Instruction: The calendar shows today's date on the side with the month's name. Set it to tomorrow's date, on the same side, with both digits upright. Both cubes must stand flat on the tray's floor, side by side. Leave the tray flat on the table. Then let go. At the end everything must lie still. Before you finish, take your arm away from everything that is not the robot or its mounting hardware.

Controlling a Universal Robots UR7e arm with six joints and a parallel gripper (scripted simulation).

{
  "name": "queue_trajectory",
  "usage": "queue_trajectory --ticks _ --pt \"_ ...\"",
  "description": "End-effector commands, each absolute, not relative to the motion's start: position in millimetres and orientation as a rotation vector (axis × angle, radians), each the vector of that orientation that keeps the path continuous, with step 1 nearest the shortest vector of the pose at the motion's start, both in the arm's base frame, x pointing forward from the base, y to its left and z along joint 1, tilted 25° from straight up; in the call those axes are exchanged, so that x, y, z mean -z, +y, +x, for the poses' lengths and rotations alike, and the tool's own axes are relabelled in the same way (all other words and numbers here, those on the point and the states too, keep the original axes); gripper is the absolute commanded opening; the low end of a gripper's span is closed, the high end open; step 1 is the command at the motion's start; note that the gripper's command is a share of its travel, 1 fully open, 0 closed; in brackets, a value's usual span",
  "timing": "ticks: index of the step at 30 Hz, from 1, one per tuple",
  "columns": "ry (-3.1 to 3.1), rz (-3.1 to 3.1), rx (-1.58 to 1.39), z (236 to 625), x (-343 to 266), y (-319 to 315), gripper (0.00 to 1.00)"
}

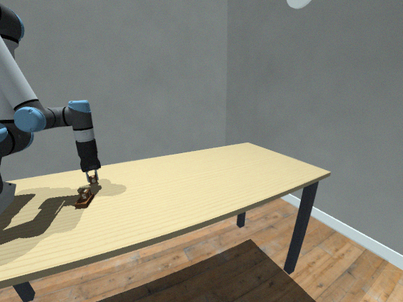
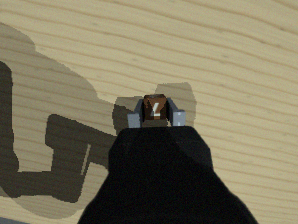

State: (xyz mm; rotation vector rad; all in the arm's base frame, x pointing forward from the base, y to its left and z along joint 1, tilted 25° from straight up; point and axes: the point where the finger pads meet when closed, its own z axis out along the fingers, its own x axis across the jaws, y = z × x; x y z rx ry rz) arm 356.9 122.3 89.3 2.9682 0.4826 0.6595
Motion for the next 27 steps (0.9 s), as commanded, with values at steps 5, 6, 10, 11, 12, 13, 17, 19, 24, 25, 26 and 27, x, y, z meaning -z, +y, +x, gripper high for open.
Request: queue_trajectory --ticks 5,6,10,11,12,13,17,19,24,25,26,27 --pt "0.483 2.968 -0.662 350.1 -105.1 122.2 0.57" --pt "0.483 2.968 -0.662 348.8 -107.8 122.2 0.57" --pt "0.483 2.968 -0.662 343.2 -119.8 122.1 0.57" --pt "0.483 2.968 -0.662 341.7 -123.1 122.0 0.57" --pt "0.483 2.968 -0.662 340.1 -126.4 122.0 0.57" --pt "0.483 2.968 -0.662 338.6 -129.7 122.0 0.57" --pt "0.483 2.968 -0.662 332.3 -143.2 121.9 0.57" --pt "0.483 2.968 -0.662 329.2 -149.6 121.8 0.57" --pt "0.483 2.968 -0.662 325.1 -158.4 121.8 0.57" --pt "0.483 2.968 -0.662 323.9 -161.0 121.8 0.57" --pt "0.483 2.968 -0.662 322.8 -163.4 121.7 0.57" --pt "0.483 2.968 -0.662 321.8 -165.5 121.7 0.57"
